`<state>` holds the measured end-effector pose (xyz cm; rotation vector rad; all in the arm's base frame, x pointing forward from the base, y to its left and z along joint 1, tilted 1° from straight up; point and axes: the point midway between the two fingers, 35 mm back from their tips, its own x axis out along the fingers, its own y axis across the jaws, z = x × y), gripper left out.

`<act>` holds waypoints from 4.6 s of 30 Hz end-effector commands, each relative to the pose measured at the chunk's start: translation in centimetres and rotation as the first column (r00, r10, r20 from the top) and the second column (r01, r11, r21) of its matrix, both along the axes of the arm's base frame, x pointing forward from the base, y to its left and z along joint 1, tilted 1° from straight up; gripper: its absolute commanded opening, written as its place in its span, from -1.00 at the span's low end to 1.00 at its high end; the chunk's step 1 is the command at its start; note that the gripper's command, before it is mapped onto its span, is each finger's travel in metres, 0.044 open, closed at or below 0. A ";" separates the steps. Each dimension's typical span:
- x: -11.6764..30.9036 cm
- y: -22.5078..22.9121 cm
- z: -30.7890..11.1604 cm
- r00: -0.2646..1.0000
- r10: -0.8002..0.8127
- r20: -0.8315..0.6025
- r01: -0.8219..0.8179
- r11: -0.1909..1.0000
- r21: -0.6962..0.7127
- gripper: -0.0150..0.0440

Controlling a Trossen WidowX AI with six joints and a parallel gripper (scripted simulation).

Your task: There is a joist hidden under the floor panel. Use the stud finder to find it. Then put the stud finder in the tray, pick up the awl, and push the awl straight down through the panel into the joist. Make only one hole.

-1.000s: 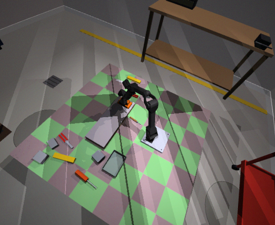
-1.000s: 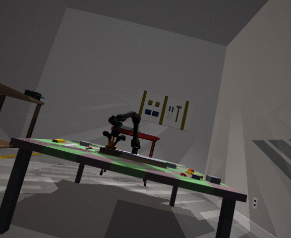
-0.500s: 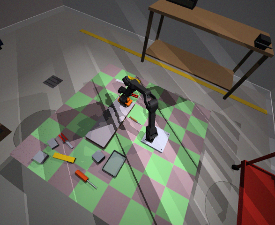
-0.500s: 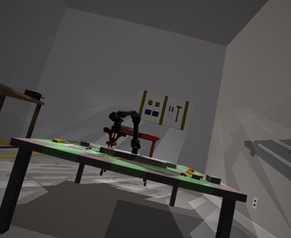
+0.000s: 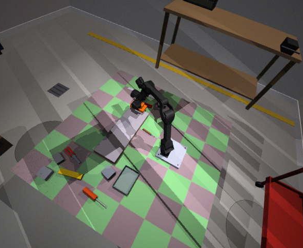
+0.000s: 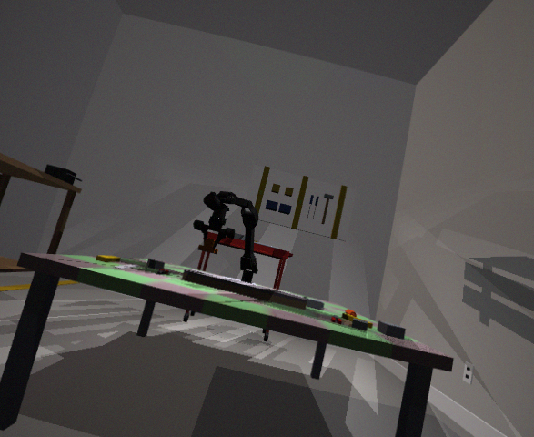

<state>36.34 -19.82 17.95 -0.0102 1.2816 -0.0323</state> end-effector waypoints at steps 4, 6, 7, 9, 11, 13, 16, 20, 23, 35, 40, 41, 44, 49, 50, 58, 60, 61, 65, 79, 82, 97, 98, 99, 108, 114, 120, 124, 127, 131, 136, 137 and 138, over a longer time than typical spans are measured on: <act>0.6 1.7 0.5 0.999 0.046 0.002 -0.046 0.999 -0.002 -0.49; 1.1 3.0 0.5 0.997 0.079 0.002 -0.079 0.997 -0.001 -0.49; 1.4 3.7 0.4 0.995 0.097 0.002 -0.097 0.995 -0.001 -0.49; 1.8 5.1 0.4 0.991 0.131 0.002 -0.131 0.991 0.000 -0.49; 2.2 6.5 0.3 0.986 0.165 0.002 -0.165 0.986 0.001 -0.49; 2.5 7.9 0.2 0.980 0.199 0.002 -0.199 0.980 0.001 -0.49; 2.9 10.0 0.1 0.968 0.250 0.002 -0.250 0.968 0.002 -0.49; 3.3 12.8 -0.1 0.949 0.316 0.002 -0.316 0.949 0.003 -0.49; 3.5 14.9 -0.2 0.931 0.365 0.002 -0.365 0.931 0.004 -0.49; 2.9 23.3 -0.7 0.836 0.549 0.002 -0.549 0.836 0.008 -0.49; 2.1 26.7 -0.9 0.786 0.619 0.002 -0.619 0.785 0.010 -0.49; 1.9 27.4 -1.0 0.775 0.632 0.002 -0.632 0.775 0.010 -0.49; 1.3 29.4 -1.1 0.741 0.672 0.002 -0.672 0.741 0.011 -0.49; 0.0 32.5 -1.3 0.680 0.733 0.002 -0.733 0.680 0.012 -0.49; -0.3 33.1 -1.4 0.667 0.745 0.002 -0.745 0.667 0.013 -0.49; -3.0 37.8 -1.7 0.558 0.830 0.002 -0.829 0.558 0.015 -0.49; -3.8 38.9 -1.8 0.529 0.848 0.002 -0.848 0.529 0.016 -0.49; -4.2 39.5 -1.9 0.515 0.857 0.002 -0.857 0.515 0.016 -0.49; -5.9 41.5 -2.1 0.454 0.891 0.002 -0.891 0.454 0.017 -0.49; -12.7 47.6 -2.7 0.227 0.974 0.002 -0.974 0.227 0.022 -0.49; -14.4 48.7 -2.9 0.177 0.984 0.002 -0.984 0.177 0.023 -0.49; -20.4 51.6 -3.5 -0.004 1.000 0.002 -1.000 -0.004 0.026 -0.49; -20.4 51.6 -3.6 -0.004 1.000 0.002 -1.000 -0.004 0.026 -0.49; -20.4 51.6 -3.7 -0.004 1.000 0.002 -1.000 -0.004 0.026 -0.49; -20.3 51.8 -5.1 -0.004 1.000 0.002 -1.000 -0.004 0.026 -0.49; -20.3 51.8 -6.1 -0.004 1.000 0.002 -1.000 -0.004 0.026 -0.49; -20.2 51.9 -7.1 -0.004 1.000 0.002 -1.000 -0.004 0.026 -0.49; -20.2 51.9 -7.7 -0.004 1.000 0.002 -1.000 -0.004 0.026 -0.49; -20.2 51.9 -8.2 -0.004 1.000 0.002 -1.000 -0.004 0.026 -0.49; -20.2 51.9 -8.9 -0.004 1.000 0.002 -1.000 -0.004 0.026 -0.49; -20.3 51.9 -9.7 -0.004 1.000 0.002 -1.000 -0.004 0.026 -0.49; -20.3 51.9 -9.8 -0.004 1.000 0.002 -1.000 -0.004 0.026 -0.49; -20.3 51.9 -10.0 -0.004 1.000 0.002 -1.000 -0.004 0.026 -0.49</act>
